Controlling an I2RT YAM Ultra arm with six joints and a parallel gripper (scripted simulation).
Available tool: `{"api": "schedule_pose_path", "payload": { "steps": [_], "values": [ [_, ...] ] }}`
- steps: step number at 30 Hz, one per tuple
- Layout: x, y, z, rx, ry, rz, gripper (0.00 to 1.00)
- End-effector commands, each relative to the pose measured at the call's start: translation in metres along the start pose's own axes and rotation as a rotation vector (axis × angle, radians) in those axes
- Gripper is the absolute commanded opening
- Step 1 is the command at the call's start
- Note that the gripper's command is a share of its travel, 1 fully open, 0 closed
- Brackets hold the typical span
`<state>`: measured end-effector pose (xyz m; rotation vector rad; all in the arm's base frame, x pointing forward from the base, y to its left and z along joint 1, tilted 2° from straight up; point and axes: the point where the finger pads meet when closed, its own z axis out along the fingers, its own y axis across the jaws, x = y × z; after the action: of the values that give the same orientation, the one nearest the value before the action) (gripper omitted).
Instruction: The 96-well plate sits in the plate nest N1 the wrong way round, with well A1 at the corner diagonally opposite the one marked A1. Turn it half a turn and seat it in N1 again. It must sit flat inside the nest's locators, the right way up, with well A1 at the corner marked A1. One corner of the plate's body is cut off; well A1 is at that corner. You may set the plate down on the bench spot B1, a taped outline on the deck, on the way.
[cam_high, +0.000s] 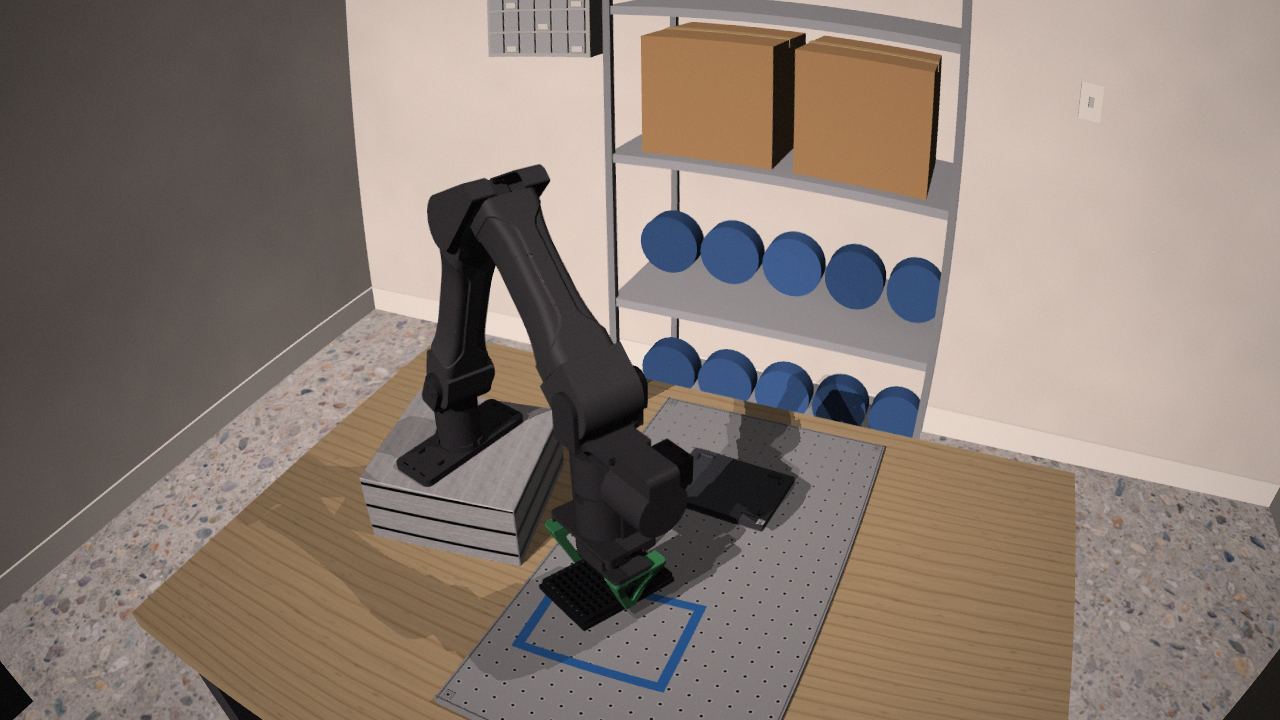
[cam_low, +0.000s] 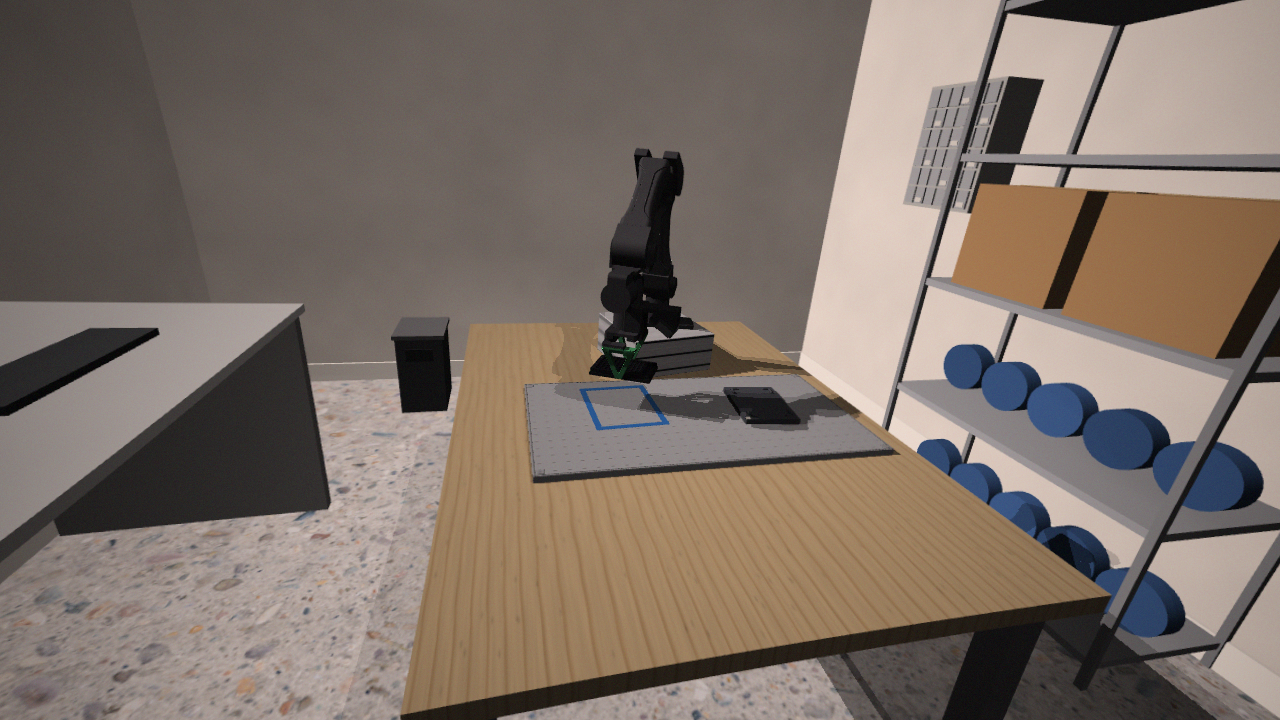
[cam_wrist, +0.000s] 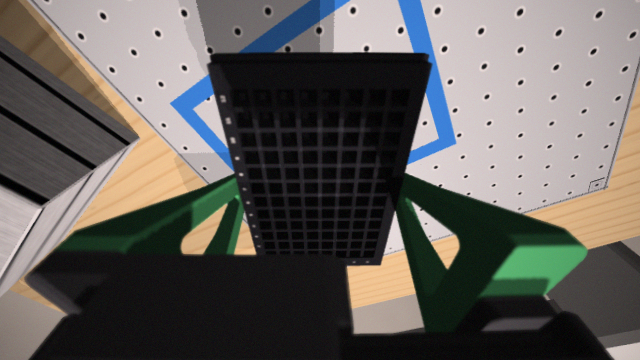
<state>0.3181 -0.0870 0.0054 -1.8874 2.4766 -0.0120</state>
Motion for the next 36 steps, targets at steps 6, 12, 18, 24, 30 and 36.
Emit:
{"api": "schedule_pose_path", "payload": {
  "steps": [6,12,18,24,30,36],
  "values": [
    [-0.0007,-0.0031,-0.0035,0.014,-0.004,-0.004,0.0],
    [-0.0007,-0.0031,-0.0035,0.014,-0.004,-0.004,0.0],
    [-0.0007,-0.0031,-0.0035,0.014,-0.004,-0.004,0.0],
    [-0.0007,-0.0032,-0.0023,0.014,-0.004,-0.004,0.0],
    [-0.0007,-0.0032,0.0017,0.014,-0.004,-0.004,0.0],
    [-0.0007,-0.0033,0.0044,0.014,-0.004,-0.004,0.0]
  ]
}}
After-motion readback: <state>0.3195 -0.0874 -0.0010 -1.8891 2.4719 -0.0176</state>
